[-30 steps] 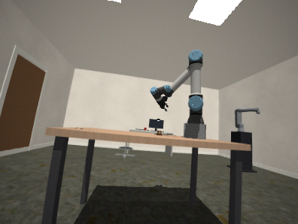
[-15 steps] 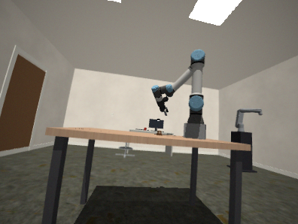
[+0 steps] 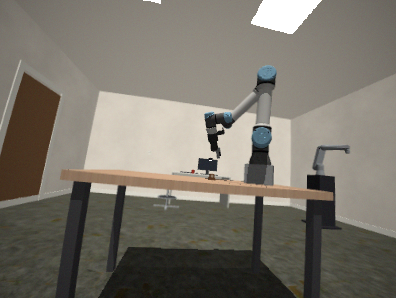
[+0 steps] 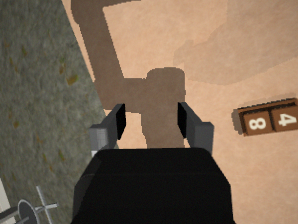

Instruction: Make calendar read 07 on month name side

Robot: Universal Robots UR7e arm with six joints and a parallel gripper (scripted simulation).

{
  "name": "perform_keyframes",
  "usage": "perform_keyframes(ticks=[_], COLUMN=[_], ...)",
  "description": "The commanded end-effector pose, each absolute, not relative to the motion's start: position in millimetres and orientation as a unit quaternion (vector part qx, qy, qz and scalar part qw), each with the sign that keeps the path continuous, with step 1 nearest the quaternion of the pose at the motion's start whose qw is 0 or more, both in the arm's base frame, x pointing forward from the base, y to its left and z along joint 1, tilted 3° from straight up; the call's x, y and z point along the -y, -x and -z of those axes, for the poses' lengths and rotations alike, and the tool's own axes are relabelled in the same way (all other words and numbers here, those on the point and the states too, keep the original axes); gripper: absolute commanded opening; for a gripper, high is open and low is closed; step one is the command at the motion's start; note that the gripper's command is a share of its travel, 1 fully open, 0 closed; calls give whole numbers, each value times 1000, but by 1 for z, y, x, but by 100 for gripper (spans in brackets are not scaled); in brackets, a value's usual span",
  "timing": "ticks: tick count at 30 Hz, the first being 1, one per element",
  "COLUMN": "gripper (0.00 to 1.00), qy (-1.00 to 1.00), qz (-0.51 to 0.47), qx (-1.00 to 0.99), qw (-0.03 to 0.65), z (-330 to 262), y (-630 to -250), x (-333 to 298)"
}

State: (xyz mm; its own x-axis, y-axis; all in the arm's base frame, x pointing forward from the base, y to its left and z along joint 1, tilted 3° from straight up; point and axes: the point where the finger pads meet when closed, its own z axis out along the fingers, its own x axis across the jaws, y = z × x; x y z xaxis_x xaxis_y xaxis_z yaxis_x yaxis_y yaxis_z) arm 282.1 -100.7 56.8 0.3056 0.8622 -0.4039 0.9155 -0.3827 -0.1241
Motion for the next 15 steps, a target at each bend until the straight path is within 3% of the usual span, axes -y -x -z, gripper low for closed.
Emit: perform_keyframes(ticks=[1,15], gripper=[100,100], qy=[-795,-752], qz=[144,3], qx=[-587,-659], qw=[39,-1], z=[-47,-40], y=[-298,-334], x=[70,0])
